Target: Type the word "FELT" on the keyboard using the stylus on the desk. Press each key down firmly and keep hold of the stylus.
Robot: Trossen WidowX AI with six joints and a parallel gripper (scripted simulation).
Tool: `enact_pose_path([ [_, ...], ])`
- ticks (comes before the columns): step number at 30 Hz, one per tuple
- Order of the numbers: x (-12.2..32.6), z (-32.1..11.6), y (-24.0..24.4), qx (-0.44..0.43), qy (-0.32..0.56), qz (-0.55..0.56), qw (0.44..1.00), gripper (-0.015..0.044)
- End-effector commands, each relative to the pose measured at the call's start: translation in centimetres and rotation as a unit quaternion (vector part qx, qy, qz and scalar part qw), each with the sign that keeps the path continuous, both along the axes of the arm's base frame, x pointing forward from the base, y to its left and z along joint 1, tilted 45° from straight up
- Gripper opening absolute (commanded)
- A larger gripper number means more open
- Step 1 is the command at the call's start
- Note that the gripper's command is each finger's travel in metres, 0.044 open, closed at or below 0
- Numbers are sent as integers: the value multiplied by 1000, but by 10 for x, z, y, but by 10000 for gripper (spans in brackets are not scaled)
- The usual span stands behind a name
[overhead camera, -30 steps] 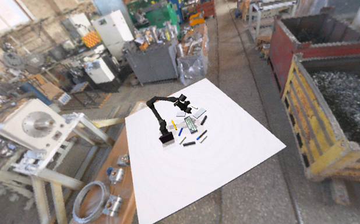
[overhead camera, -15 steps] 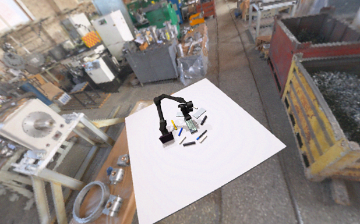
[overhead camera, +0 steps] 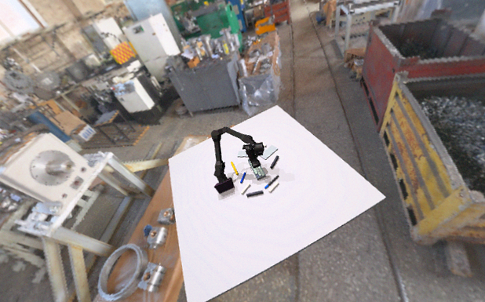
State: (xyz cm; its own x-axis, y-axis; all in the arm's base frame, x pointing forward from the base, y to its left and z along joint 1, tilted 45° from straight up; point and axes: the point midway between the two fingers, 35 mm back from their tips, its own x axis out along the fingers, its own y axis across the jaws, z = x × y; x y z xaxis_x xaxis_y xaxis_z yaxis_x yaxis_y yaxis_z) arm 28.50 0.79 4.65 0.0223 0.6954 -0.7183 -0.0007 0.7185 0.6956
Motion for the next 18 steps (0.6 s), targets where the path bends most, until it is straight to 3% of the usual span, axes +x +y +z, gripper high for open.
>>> enact_pose_path([
  [1, -1, -10, -9, 1, -3, 6, 1000, 0],
  [11, -1, -12, -10, 1, -3, 6, 1000, 0],
  [18, 0, -59, -60, -1, -4, 6, 1000, 0],
])
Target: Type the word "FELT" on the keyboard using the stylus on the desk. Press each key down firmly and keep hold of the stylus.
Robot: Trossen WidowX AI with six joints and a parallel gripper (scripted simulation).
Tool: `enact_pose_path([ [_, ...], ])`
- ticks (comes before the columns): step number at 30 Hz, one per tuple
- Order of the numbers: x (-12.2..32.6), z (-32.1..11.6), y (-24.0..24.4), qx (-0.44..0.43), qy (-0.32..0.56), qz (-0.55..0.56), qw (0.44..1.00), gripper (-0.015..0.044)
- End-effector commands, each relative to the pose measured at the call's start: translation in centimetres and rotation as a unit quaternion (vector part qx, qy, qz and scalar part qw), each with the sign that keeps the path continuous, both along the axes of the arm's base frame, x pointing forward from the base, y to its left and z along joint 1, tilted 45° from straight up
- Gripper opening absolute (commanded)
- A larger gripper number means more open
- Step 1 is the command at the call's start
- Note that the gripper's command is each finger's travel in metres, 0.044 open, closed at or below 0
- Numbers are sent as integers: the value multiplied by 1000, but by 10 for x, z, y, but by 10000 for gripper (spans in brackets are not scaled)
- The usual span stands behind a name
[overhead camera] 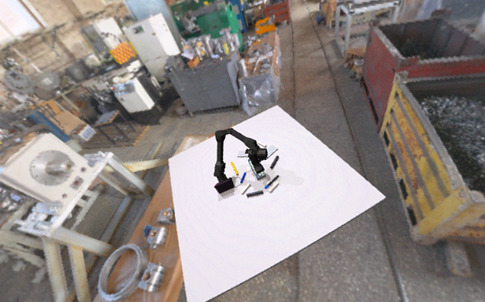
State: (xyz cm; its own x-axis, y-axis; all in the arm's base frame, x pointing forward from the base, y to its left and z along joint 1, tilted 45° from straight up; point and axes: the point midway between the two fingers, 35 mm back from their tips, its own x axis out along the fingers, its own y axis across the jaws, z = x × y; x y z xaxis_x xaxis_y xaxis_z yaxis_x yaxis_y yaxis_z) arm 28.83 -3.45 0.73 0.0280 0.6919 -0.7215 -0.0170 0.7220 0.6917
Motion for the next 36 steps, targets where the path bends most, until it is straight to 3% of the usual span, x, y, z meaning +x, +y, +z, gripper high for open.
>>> enact_pose_path([
  [1, -4, -20, -17, 2, 4, 2, 1000, 0],
  [13, -5, -19, -16, 2, 4, 2, 1000, 0],
  [19, -37, -1, 4, 2, 5, 2, 1000, 0],
  [31, -37, 1, 5, 2, 5, 2, 1000, 0],
  [36, -35, 43, 49, 2, 5, 1, 1000, 0],
])
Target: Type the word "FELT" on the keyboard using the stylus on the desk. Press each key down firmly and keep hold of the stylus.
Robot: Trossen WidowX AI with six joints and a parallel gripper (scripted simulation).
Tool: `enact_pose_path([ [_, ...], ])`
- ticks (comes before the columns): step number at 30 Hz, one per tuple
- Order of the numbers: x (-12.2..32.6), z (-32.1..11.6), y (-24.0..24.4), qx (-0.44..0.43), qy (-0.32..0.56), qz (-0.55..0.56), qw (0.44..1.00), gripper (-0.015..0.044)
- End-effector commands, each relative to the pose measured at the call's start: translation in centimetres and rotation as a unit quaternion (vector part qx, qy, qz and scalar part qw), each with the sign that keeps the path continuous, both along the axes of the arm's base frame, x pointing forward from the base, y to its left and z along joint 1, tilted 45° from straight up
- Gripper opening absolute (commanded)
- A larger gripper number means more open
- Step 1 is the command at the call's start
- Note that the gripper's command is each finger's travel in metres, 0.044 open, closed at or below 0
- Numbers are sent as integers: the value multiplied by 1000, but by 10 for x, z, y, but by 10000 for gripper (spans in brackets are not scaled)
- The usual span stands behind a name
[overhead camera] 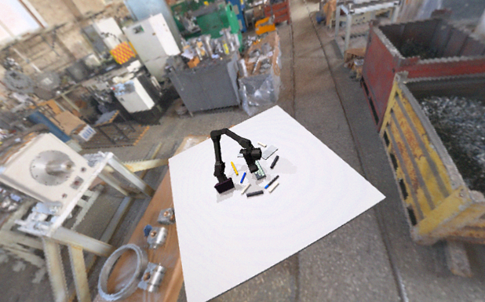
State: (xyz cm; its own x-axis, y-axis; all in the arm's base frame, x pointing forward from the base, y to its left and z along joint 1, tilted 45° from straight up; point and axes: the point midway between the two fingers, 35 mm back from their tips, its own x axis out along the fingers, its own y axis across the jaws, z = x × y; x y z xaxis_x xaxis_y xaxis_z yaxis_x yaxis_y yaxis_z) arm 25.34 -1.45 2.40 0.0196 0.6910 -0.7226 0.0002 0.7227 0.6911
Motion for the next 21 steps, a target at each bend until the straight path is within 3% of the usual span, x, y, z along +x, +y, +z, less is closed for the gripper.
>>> enact_pose_path([
  [1, -2, 34, 37, 4, -4, 5, 1000, 0],
  [17, -3, 40, 43, 5, -4, 5, 1000, 0],
  [21, -2, 66, 17, 3, -3, 5, 1000, 0],
])
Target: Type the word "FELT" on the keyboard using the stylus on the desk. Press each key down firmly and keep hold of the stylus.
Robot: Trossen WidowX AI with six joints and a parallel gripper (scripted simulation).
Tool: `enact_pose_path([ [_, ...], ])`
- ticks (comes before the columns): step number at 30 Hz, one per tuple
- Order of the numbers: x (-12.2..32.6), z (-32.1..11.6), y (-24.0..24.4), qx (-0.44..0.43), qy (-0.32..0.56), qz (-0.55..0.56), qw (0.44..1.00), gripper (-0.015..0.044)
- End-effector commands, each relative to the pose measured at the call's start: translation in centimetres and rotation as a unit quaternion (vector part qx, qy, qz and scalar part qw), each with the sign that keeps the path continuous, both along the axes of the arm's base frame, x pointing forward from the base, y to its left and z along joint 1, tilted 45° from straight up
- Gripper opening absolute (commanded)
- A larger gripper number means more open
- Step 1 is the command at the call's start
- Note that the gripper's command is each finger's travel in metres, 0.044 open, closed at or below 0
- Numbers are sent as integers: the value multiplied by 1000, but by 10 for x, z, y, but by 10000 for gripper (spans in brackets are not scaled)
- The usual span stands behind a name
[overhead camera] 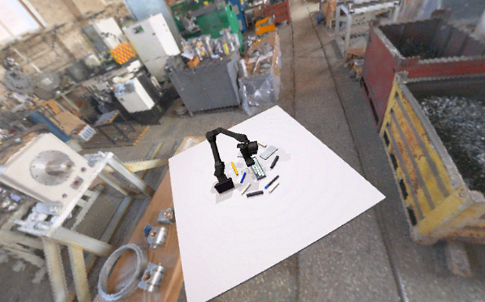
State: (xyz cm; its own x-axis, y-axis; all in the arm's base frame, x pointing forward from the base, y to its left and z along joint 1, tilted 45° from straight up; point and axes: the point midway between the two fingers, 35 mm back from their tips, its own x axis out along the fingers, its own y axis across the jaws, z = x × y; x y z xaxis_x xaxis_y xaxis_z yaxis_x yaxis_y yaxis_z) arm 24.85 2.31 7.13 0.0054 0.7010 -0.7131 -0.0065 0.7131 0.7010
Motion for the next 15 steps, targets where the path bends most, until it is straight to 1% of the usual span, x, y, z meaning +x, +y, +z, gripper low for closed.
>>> enact_pose_path([
  [1, 2, 28, -30, -4, -6, -2, 1000, 0],
  [3, 1, 35, -36, -3, -6, -2, 1000, 0],
  [13, 3, 32, -33, -3, -9, -6, 1000, 0],
  [15, 3, 32, -33, -3, -9, -6, 1000, 53],
])
